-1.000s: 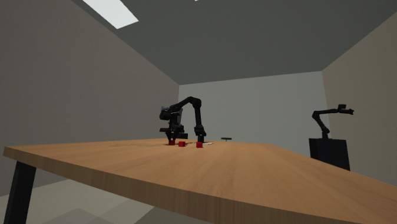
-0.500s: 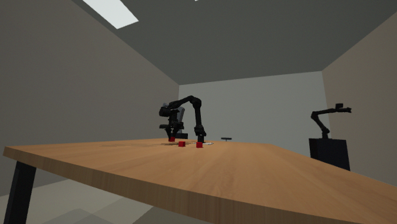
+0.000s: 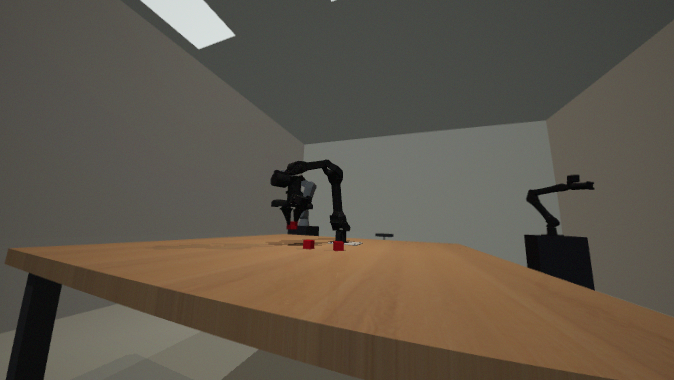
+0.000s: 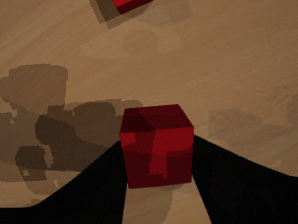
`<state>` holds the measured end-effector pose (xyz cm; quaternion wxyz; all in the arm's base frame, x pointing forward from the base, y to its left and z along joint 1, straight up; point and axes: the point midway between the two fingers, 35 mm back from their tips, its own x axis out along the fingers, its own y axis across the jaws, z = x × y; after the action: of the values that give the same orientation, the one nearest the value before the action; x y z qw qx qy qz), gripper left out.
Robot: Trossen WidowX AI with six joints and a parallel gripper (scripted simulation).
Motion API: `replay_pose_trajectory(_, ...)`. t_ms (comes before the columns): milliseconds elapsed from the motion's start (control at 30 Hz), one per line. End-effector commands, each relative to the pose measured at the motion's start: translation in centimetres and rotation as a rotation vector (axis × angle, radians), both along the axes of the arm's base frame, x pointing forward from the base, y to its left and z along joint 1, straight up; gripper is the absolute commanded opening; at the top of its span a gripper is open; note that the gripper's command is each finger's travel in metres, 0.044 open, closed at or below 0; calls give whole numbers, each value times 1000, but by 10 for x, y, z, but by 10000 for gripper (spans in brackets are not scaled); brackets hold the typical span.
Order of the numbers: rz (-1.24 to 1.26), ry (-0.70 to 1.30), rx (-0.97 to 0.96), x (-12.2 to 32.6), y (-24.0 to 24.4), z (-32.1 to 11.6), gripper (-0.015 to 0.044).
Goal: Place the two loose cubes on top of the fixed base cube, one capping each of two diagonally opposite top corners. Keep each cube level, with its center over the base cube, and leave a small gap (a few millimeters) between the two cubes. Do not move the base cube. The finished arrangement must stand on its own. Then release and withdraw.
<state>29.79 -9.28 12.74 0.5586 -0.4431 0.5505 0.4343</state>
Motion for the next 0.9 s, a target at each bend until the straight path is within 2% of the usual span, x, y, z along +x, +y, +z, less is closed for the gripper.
replay_pose_trajectory(0,-4,-9,-6,-1,0,15,105)
replay_pose_trajectory(367,-17,-9,-5,-4,3,35,105)
replay_pose_trajectory(867,-301,-11,5,10,48,26,105)
